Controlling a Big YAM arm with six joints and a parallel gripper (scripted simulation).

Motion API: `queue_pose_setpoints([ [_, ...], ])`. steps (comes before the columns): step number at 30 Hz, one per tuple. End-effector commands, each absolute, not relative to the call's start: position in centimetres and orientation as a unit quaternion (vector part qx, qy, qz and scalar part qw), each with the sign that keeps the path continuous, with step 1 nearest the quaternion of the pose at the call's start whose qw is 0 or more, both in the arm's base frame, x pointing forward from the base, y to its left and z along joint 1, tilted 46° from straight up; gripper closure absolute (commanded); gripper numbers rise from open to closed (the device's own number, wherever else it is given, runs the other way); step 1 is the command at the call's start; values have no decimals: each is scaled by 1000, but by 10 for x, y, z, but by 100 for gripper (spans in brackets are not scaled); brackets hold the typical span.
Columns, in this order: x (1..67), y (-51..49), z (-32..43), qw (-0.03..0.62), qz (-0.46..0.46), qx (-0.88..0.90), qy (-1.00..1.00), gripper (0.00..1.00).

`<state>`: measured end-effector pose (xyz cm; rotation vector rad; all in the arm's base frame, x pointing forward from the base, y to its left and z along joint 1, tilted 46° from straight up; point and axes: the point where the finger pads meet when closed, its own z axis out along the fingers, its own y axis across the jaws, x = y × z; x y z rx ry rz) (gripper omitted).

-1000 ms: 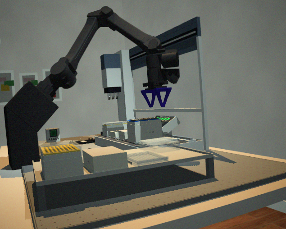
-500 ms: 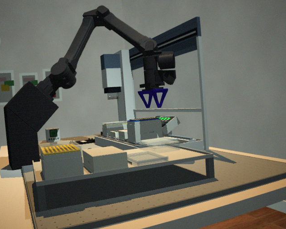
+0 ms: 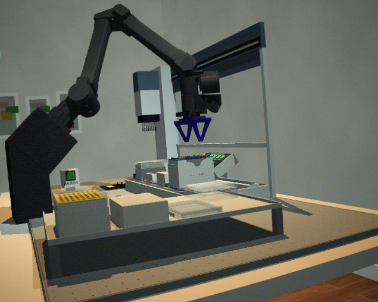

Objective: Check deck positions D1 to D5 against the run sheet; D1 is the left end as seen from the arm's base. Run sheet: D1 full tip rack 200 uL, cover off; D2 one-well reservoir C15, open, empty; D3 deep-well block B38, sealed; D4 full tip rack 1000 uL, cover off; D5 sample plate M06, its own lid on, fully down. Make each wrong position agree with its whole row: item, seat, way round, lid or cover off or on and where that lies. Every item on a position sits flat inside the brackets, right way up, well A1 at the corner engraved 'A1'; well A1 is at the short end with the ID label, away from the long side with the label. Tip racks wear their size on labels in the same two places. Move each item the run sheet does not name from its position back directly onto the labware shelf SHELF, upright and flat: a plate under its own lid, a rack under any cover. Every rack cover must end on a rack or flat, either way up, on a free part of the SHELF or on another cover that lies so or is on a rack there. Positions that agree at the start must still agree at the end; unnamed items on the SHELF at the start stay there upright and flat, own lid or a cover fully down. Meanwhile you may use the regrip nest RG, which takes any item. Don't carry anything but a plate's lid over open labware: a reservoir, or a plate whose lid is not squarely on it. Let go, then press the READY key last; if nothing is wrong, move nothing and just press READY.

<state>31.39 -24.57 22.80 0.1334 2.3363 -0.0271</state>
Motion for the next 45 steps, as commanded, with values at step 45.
queue_pose_setpoints([
  [45, 321, -197, 237, 402, -11, 66, 913, 0],
])
